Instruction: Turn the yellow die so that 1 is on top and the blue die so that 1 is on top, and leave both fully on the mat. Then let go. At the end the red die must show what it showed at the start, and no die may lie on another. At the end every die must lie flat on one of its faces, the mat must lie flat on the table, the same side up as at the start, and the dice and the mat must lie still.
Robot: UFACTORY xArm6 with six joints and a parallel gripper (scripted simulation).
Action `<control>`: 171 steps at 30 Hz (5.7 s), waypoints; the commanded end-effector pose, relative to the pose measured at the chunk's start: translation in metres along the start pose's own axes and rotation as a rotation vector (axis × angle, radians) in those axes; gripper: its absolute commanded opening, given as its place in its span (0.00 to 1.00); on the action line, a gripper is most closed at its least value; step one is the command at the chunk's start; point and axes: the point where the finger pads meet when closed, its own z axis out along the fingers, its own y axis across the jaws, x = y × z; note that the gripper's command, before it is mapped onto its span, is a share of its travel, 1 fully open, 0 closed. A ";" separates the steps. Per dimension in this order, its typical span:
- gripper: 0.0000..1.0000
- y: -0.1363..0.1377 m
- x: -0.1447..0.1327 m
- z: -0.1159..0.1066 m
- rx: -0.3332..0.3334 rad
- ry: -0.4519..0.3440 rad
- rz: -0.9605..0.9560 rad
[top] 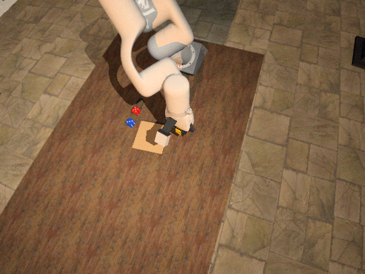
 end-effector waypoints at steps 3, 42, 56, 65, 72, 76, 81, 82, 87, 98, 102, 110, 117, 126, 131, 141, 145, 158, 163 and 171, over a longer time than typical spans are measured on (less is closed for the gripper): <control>0.27 0.000 0.001 0.000 0.007 0.151 -0.002; 0.27 0.004 -0.003 0.002 -0.002 0.899 0.000; 0.27 0.003 -0.004 0.002 0.002 1.057 0.000; 0.27 0.002 -0.004 0.004 0.003 1.058 0.000; 0.27 0.002 -0.004 0.016 0.002 1.058 0.000; 0.27 0.002 -0.005 0.029 0.002 1.058 0.000; 0.27 0.002 -0.006 0.046 0.002 1.058 0.000; 0.27 0.002 -0.006 0.046 0.002 1.058 0.000; 0.27 0.001 -0.006 0.059 0.002 1.058 0.000; 0.27 0.001 -0.007 0.072 0.002 1.057 0.000; 0.27 0.001 -0.007 0.072 0.002 1.057 0.000; 0.27 0.001 -0.007 0.072 0.002 1.057 0.000; 0.27 0.001 -0.007 0.072 0.002 1.057 0.000; 0.27 0.001 -0.007 0.072 0.002 1.057 0.000; 0.27 0.001 -0.007 0.072 0.002 1.057 0.000; 0.27 0.001 -0.007 0.073 0.002 1.058 0.000; 0.27 0.001 -0.007 0.075 0.002 1.058 0.000; 0.27 0.001 -0.007 0.082 0.002 1.058 0.000; 0.27 0.001 -0.007 0.082 0.002 1.057 0.000; 0.27 0.001 -0.007 0.082 0.002 1.057 0.000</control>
